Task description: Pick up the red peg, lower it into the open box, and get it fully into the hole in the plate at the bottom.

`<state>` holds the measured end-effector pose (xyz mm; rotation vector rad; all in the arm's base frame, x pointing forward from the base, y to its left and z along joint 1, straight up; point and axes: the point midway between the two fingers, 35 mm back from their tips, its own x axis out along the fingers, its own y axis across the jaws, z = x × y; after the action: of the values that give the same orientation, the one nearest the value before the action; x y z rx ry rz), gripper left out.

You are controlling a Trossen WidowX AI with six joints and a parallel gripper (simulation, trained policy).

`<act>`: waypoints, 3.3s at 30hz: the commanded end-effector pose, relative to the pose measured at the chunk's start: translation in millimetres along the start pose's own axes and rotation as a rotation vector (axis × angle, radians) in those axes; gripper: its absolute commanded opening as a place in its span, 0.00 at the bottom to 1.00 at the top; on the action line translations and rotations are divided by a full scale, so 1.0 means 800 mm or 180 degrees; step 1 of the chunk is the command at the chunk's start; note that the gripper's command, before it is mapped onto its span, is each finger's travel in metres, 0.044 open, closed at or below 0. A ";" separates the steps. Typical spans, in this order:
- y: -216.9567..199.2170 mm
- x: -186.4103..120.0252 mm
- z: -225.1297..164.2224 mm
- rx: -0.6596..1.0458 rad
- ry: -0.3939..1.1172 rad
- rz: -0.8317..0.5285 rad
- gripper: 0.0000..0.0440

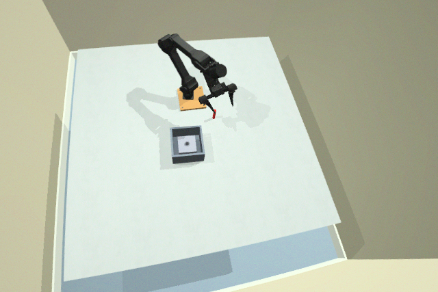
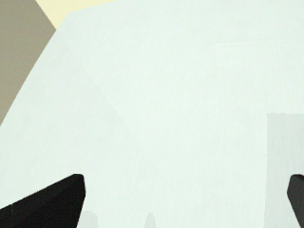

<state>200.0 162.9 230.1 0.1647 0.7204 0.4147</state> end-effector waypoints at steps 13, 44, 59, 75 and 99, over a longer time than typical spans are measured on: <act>-0.035 0.024 -0.094 0.1310 0.0968 -0.0679 1.00; -0.069 0.087 -0.217 0.3327 0.1471 -0.1579 0.73; -0.068 0.087 -0.211 0.3530 0.1652 -0.1568 0.00; -0.074 0.061 -0.113 0.3157 0.1119 -0.1393 0.00; -0.164 0.052 -0.011 0.3300 0.0475 -0.1757 0.00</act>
<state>254.3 69.5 160.8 0.8903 1.0507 -0.4933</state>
